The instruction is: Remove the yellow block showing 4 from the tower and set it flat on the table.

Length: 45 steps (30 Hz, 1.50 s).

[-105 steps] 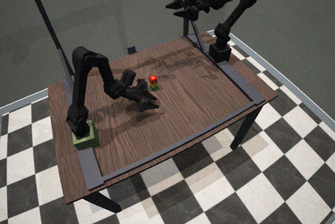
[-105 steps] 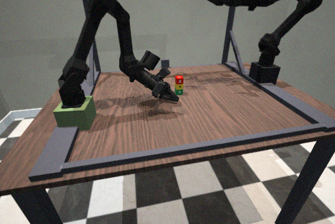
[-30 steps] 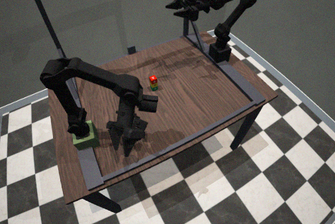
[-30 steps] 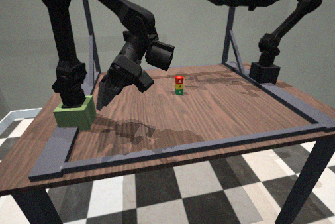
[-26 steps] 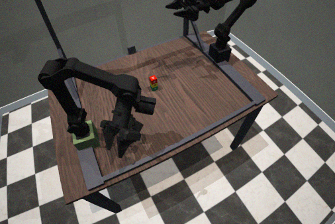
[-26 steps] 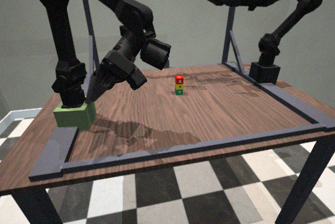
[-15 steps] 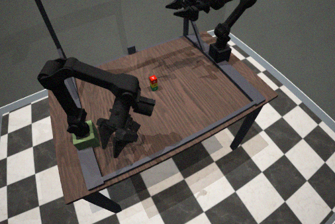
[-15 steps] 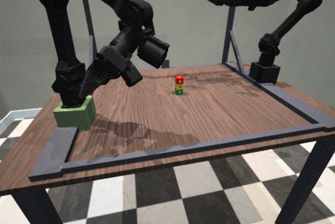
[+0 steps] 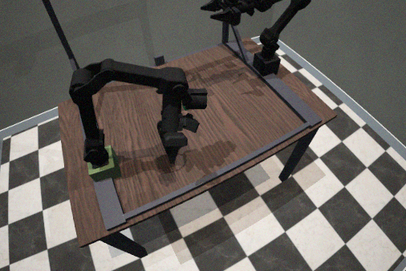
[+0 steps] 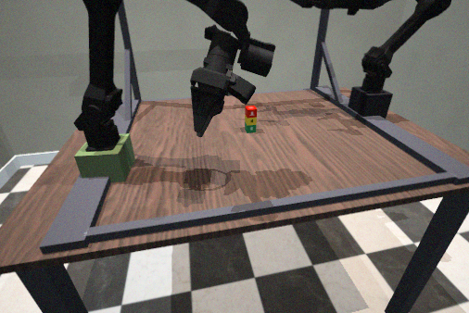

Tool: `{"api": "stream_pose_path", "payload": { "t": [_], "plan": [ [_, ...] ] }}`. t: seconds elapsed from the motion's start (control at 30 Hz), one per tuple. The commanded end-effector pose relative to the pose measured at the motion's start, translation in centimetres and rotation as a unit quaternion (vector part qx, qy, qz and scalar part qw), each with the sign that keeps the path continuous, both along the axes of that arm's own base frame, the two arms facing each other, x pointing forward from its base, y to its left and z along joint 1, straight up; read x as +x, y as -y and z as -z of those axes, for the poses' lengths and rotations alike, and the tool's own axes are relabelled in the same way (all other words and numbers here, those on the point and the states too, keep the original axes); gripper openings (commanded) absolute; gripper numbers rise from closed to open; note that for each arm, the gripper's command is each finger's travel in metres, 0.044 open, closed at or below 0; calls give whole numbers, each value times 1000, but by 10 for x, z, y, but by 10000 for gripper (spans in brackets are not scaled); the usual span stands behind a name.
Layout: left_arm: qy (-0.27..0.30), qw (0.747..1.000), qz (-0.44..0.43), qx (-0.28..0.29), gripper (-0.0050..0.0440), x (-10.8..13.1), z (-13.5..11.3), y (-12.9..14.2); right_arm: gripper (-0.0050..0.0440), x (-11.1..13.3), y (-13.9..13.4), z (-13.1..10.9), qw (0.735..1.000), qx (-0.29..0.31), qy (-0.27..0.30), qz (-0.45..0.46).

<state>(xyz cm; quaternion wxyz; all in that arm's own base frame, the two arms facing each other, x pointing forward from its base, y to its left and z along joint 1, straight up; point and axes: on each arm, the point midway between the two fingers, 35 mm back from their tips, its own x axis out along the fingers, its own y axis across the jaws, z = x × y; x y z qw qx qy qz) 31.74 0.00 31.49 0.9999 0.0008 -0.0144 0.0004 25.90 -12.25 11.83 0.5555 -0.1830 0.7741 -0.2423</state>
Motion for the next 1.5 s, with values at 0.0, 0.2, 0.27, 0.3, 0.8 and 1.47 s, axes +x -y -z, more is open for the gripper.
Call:
{"api": "stream_pose_path", "payload": {
  "t": [0.0, 0.2, 0.27, 0.3, 0.8, 1.47],
  "plan": [
    [11, 1000, 0, -1, 400, -2, -8, 0, 400, 44, -30, 10, 995, 9, 80, 61],
    [11, 1000, 0, -1, 400, -2, -8, 0, 400, 80, -72, 24, 978, 33, 154, 136],
    [11, 1000, 0, -1, 400, -2, -8, 0, 400, 80, -72, 24, 978, 33, 154, 136],
    [11, 1000, 0, -1, 400, -2, -8, 0, 400, 85, -79, 26, 968, 30, 179, 173],
    [11, 1000, 0, -1, 400, -2, -8, 0, 400, 146, -211, 62, 883, 112, 269, 367],
    [11, 1000, 0, -1, 400, -2, -8, 0, 400, 159, -280, 78, 821, 137, 277, 481]
  ]
}}
